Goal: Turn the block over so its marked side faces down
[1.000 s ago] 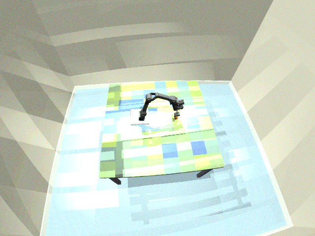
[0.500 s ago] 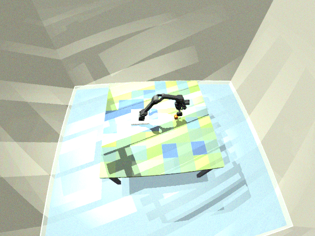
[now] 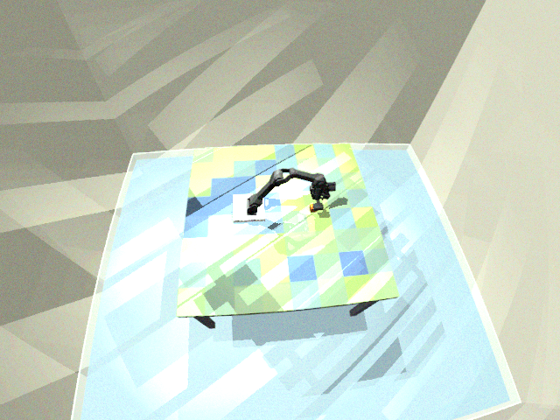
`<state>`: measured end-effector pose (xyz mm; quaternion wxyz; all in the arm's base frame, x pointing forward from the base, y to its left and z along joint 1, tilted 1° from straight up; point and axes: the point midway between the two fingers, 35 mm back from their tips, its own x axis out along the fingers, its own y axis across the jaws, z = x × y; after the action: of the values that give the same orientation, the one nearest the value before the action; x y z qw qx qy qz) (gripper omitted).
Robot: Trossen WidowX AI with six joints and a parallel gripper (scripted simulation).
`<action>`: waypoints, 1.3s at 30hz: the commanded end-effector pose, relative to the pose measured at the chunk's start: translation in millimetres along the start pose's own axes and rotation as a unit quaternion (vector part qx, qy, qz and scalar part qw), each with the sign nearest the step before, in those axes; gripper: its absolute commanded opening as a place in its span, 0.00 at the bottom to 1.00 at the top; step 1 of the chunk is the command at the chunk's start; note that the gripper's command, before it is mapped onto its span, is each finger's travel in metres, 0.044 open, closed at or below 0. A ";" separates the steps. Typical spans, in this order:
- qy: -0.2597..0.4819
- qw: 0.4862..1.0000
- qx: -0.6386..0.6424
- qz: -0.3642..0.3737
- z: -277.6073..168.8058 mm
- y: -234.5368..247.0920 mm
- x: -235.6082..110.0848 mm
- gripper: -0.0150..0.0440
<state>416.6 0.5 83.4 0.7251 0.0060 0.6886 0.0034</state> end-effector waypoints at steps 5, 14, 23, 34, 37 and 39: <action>0.004 1.000 0.000 0.002 -1.4 0.6 13.5 1.00; 0.004 1.000 0.000 0.002 -1.6 0.7 28.2 1.00; 0.004 1.000 -0.001 0.002 -1.9 0.7 35.5 0.87; 0.004 1.000 -0.001 0.002 -1.9 0.7 35.5 0.51; 0.004 1.000 -0.001 0.002 -1.9 0.7 35.5 0.48; 0.004 1.000 -0.001 0.002 -1.9 0.7 35.5 0.45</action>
<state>417.0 1.3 49.1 0.7234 0.0058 0.6904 0.0041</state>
